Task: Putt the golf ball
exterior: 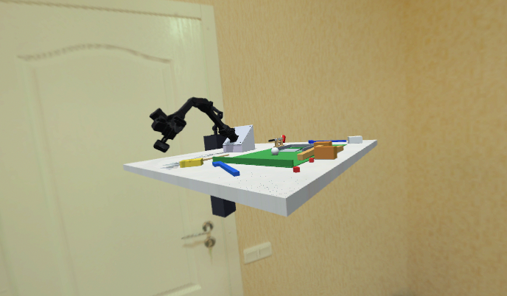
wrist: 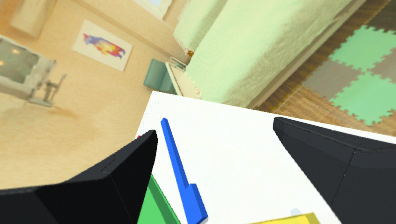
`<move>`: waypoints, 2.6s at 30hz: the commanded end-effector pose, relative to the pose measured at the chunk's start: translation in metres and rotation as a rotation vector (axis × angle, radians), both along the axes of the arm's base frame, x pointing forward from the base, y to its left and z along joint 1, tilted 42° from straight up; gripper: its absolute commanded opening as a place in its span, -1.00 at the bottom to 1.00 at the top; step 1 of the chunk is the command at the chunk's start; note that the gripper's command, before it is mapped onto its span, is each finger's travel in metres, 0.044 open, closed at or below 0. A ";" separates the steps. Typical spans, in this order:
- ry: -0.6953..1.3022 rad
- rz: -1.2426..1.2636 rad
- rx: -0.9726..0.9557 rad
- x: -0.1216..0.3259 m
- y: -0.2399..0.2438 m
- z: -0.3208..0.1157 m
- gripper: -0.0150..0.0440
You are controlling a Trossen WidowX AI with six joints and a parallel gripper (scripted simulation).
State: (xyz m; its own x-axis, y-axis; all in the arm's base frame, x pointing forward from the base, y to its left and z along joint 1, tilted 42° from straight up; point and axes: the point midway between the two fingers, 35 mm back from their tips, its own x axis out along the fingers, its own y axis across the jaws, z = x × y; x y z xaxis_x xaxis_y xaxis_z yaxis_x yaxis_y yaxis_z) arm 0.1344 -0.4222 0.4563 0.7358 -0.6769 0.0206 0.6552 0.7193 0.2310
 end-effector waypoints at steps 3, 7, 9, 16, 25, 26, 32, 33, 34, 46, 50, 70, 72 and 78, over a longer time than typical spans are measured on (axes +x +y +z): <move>0.079 0.084 0.095 0.071 0.005 -0.050 1.00; 0.157 0.150 0.150 0.122 0.022 -0.086 1.00; 0.203 0.185 0.174 0.146 0.034 -0.104 1.00; 0.313 0.294 0.293 0.209 0.093 -0.160 1.00; 0.726 0.526 0.251 0.280 0.195 -0.273 1.00; 0.775 0.555 0.238 0.285 0.208 -0.285 1.00; 1.084 0.742 0.128 0.294 0.292 -0.355 1.00; 1.140 0.772 0.105 0.292 0.307 -0.368 1.00; 1.196 0.803 0.080 0.289 0.321 -0.379 1.00; 1.886 1.278 -0.506 0.203 0.473 -0.488 1.00; 2.117 1.449 -0.838 0.155 0.506 -0.510 1.00; 2.250 1.539 -1.073 0.130 0.504 -0.538 1.00; 2.250 1.539 -1.073 0.129 0.501 -0.541 1.00; 2.251 1.538 -1.073 0.128 0.488 -0.555 1.00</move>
State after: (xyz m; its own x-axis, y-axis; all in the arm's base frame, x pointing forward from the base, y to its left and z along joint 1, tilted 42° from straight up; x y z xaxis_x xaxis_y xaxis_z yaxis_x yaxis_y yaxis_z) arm 0.2654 0.0711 -0.0936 -0.0708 -0.4316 -0.8993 -0.9972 0.0511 0.0540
